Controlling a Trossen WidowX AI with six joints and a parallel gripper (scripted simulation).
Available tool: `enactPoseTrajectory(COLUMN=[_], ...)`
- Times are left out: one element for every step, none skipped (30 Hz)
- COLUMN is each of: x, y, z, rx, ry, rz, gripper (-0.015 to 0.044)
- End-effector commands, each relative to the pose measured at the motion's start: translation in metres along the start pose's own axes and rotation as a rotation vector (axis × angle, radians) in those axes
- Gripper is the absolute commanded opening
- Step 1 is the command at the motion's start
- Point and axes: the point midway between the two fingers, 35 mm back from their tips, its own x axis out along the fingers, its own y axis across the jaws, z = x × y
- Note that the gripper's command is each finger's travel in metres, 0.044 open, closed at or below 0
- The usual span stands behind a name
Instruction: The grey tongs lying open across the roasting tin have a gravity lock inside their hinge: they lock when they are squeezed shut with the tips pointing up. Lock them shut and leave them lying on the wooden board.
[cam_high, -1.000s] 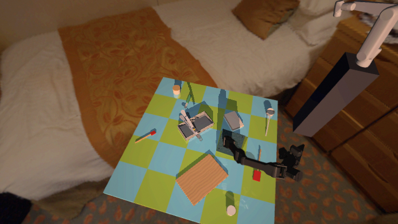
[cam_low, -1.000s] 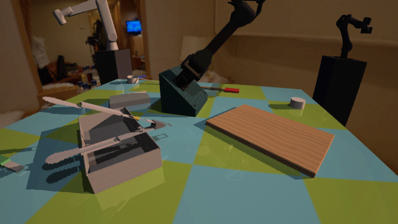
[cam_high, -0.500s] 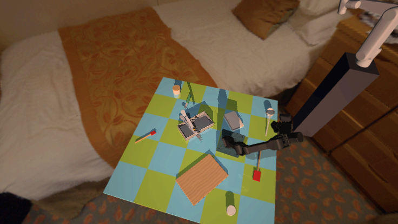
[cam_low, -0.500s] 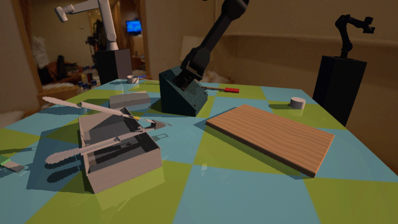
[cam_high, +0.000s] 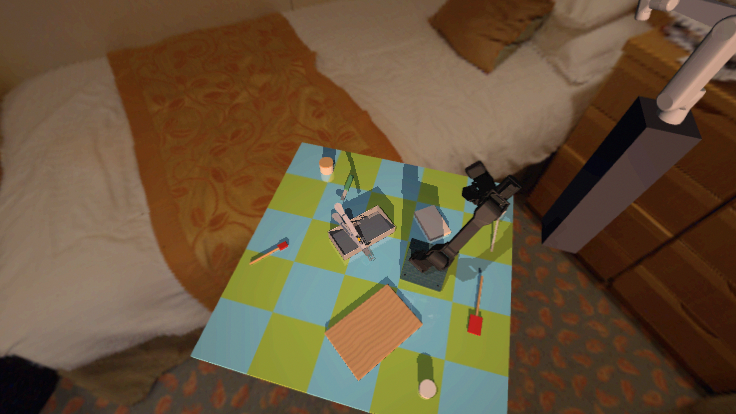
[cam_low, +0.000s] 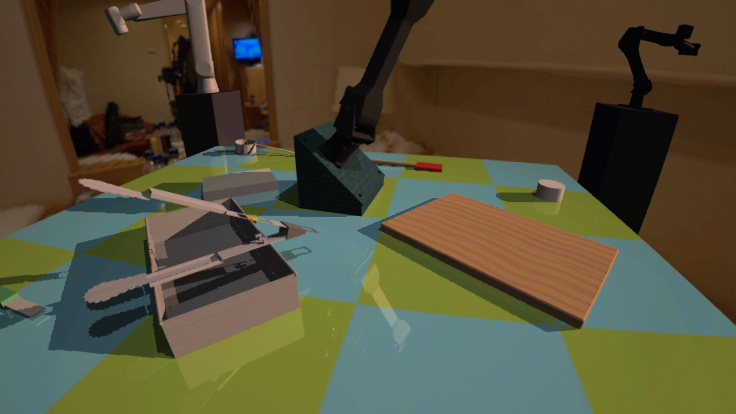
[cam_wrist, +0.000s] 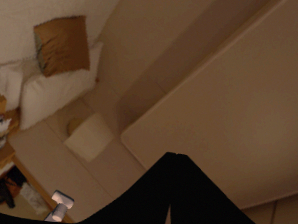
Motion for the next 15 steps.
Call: enactPoseTrajectory(x=[0.043,0.054,0.064,0.073,0.082,0.091,0.101,0.110,0.118,0.126,0.133,0.140,0.146,0.152,0.157], y=[-0.024,-0.030,-0.035,-0.039,-0.043,-0.048,-0.054,-0.058,-0.063,-0.066,-0.070,-0.073,-0.076,-0.078,-0.078], z=[0.039,0.052,0.063,0.073,0.086,0.099,0.115,0.130,0.147,0.163,0.180,0.198,0.215,0.233,0.250], rx=[-0.081,-0.100,-0.099,-0.102,-0.115,-0.142,-0.171,-0.197,-0.227,-0.258,-0.286,-0.318,-0.350,-0.382,-0.407], ry=[-0.136,-0.171,-0.205,-0.232,-0.266,-0.303,-0.344,-0.384,-0.425,-0.466,-0.505,-0.545,-0.586,-0.626,-0.661], rz=[0.003,0.005,0.011,0.016,0.021,0.023,0.025,0.031,0.035,0.038,0.044,0.048,0.053,0.057,0.073], gripper=[-0.0150,-0.0150,-0.0150,-0.0150,-0.0150,-0.0150,-0.0150,-0.0150,-0.0150,-0.0150,-0.0150,-0.0150,-0.0150,-0.0150,-0.0150])
